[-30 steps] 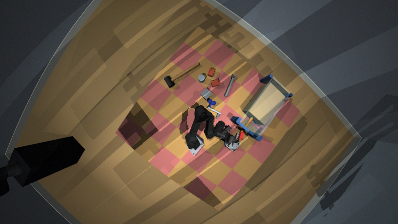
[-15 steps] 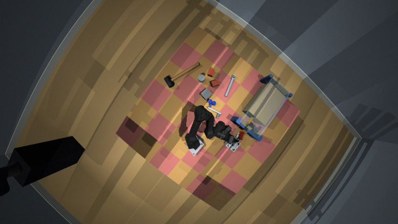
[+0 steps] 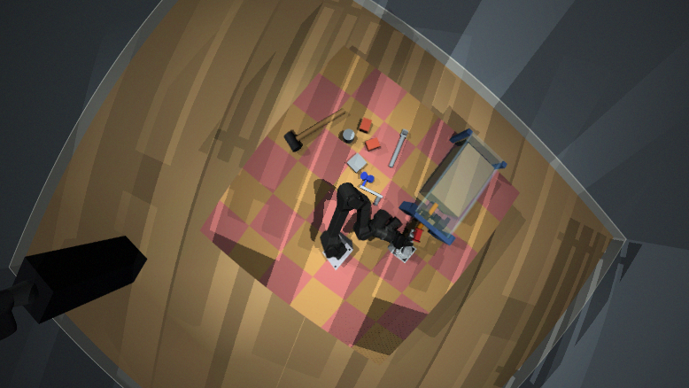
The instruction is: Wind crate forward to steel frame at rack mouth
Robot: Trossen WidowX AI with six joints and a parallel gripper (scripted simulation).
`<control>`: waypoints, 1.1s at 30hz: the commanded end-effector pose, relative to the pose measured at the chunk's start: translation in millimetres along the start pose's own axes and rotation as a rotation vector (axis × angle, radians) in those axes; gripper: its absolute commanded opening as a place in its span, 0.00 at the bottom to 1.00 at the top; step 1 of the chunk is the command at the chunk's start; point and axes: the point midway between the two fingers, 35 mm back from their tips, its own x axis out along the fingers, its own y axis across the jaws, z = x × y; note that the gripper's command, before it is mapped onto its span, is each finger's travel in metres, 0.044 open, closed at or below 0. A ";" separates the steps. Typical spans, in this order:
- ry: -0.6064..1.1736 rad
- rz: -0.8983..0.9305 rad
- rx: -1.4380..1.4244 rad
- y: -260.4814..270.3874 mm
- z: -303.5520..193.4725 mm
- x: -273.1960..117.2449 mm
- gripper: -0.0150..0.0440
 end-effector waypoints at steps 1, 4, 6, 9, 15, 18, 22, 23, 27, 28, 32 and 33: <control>-0.004 0.007 -0.001 1.0 0.6 0.1 0.66; -0.004 0.007 -0.001 1.0 0.6 0.1 0.66; -0.004 0.007 -0.001 1.0 0.6 0.1 0.66; -0.004 0.007 -0.001 1.0 0.6 0.1 0.66; -0.004 0.007 -0.001 1.0 0.6 0.1 0.66; -0.004 0.007 -0.001 1.0 0.6 0.1 0.66; -0.004 0.007 -0.001 1.0 0.6 0.1 0.66; -0.004 0.007 -0.001 1.0 0.6 0.1 0.66; 0.000 0.000 0.000 2.7 -0.9 -0.1 0.66; 0.000 0.000 0.000 3.8 -1.3 -0.1 0.66; 0.000 0.000 0.000 3.8 -1.3 -0.1 0.66; 0.000 0.000 0.000 3.8 -1.3 -0.1 0.66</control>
